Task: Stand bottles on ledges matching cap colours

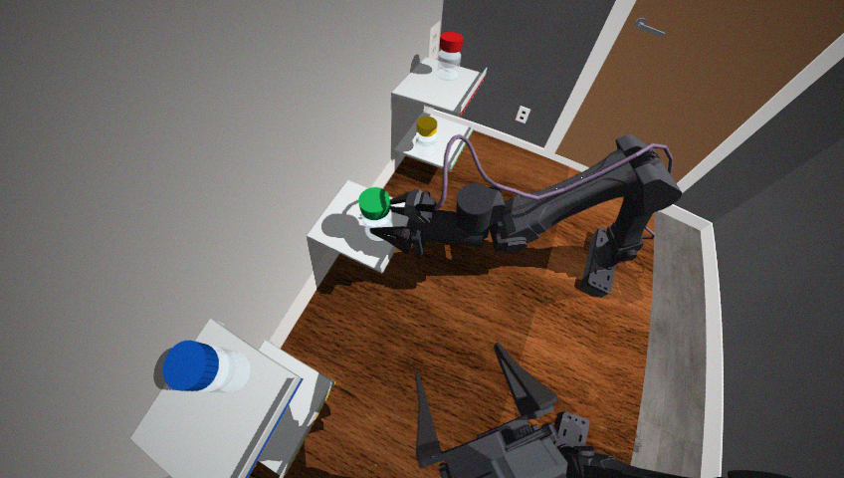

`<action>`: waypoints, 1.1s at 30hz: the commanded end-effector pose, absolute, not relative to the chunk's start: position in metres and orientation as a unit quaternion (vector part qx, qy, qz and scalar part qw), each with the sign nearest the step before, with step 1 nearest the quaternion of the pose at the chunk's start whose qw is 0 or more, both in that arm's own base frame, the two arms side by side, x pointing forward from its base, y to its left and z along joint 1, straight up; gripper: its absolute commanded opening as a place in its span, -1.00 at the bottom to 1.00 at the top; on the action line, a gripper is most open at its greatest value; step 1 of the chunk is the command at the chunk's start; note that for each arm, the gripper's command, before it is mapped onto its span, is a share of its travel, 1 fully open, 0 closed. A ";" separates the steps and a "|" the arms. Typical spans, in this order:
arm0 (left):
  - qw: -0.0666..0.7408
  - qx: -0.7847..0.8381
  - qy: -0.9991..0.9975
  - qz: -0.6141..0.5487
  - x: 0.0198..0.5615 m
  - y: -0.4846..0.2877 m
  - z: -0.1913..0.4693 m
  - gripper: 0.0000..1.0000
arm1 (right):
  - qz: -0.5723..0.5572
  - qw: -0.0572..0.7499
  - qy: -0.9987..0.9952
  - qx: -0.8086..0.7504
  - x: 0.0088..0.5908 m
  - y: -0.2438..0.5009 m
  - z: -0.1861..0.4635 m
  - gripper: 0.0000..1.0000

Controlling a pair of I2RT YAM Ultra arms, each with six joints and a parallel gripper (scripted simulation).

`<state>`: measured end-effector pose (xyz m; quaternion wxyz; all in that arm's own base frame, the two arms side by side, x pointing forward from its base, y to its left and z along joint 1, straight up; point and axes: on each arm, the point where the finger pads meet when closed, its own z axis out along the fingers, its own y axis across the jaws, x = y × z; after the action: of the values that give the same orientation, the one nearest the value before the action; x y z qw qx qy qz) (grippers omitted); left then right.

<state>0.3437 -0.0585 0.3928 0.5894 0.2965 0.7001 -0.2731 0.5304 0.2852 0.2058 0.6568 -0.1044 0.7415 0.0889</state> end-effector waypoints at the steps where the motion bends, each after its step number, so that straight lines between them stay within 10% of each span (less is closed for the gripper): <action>1: 0.589 0.299 0.698 -0.276 0.342 -0.058 0.397 0.78 | 0.095 0.670 0.730 -0.099 0.532 0.285 0.233 -0.21; 5: 0.589 0.299 0.698 -0.276 0.342 -0.058 0.397 0.78 | 0.095 0.670 0.730 -0.099 0.532 0.285 0.244 0.03; 33: 0.589 0.299 0.698 -0.276 0.342 -0.058 0.397 0.78 | 0.116 0.664 0.729 -0.123 0.505 0.301 0.326 0.03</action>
<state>0.3437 -0.0585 0.3928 0.5894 0.2965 0.7001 -0.2731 0.5250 0.2905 0.2857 0.6403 -0.1167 0.7542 0.0868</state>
